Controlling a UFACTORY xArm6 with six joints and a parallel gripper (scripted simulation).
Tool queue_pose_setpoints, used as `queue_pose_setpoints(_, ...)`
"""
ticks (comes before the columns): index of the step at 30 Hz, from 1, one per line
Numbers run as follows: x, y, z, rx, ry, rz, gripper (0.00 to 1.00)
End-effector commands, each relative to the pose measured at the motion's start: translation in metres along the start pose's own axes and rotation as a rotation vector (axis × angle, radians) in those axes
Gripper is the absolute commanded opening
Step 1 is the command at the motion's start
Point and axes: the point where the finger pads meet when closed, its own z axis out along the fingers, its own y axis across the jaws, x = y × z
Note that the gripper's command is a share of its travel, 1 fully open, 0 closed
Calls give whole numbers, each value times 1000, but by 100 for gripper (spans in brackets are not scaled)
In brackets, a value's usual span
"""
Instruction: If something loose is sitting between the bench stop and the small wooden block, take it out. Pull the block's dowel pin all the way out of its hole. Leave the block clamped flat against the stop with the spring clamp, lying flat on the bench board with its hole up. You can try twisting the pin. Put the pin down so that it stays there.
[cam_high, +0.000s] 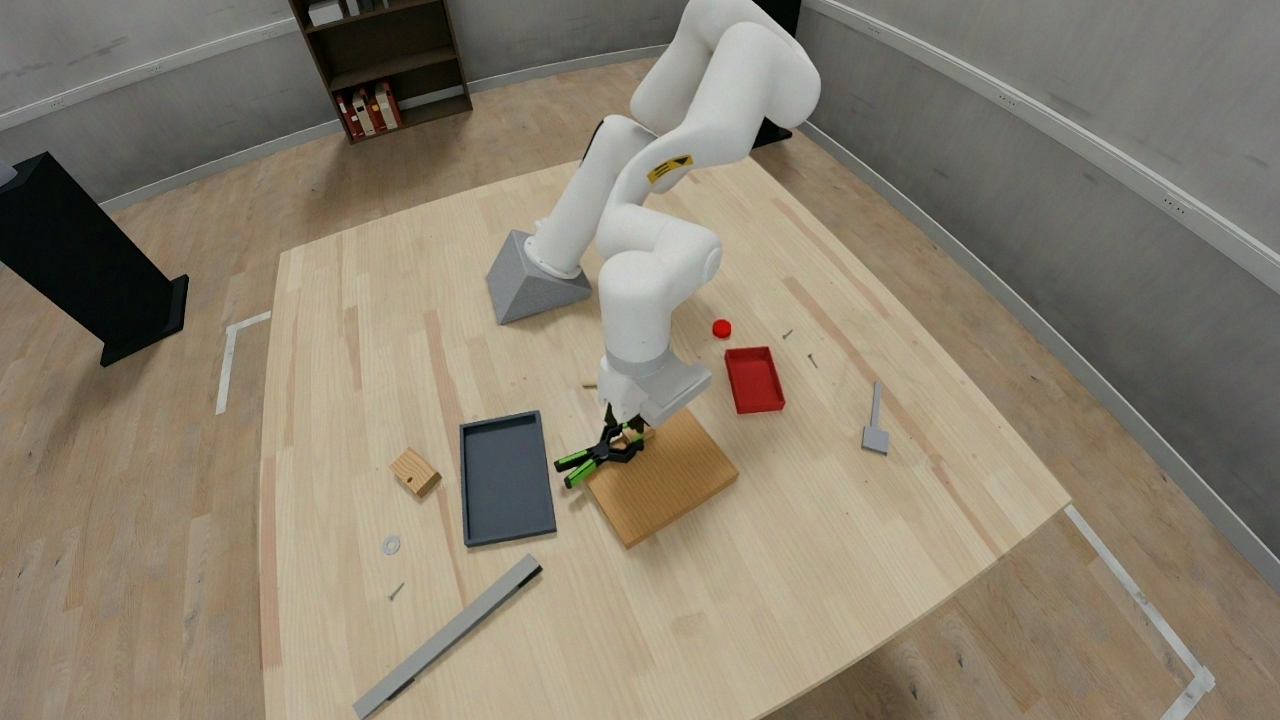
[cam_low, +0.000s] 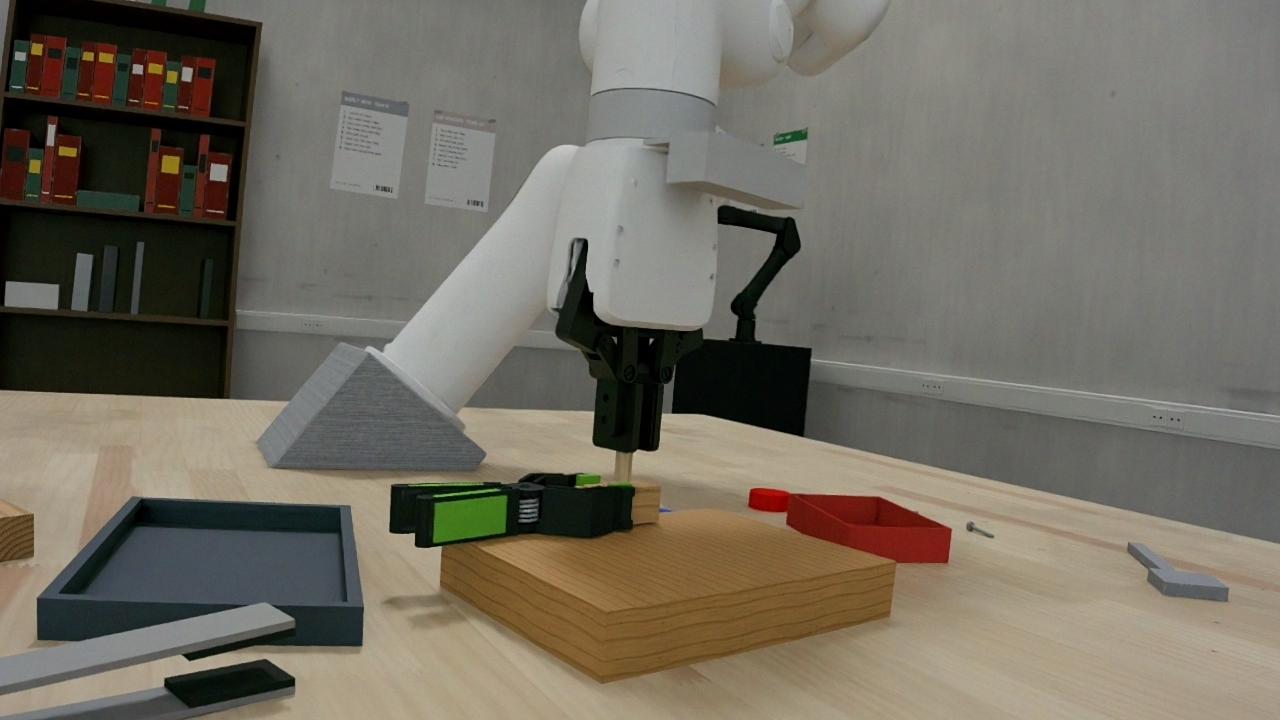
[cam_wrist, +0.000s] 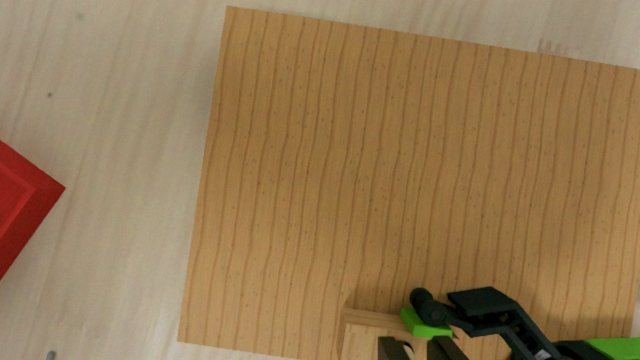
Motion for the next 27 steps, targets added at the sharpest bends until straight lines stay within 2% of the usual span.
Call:
queue_pose_setpoints(1, 1, 1, -2, -3, 3, 40, 0)
queue_pose_setpoints(14, 1, 1, -6, -3, 3, 151, 0)
queue_pose_setpoints(20, 1, 1, -24, -3, 3, 151, 0)
queue_pose_setpoints(27, 1, 1, -30, -3, 3, 151, 0)
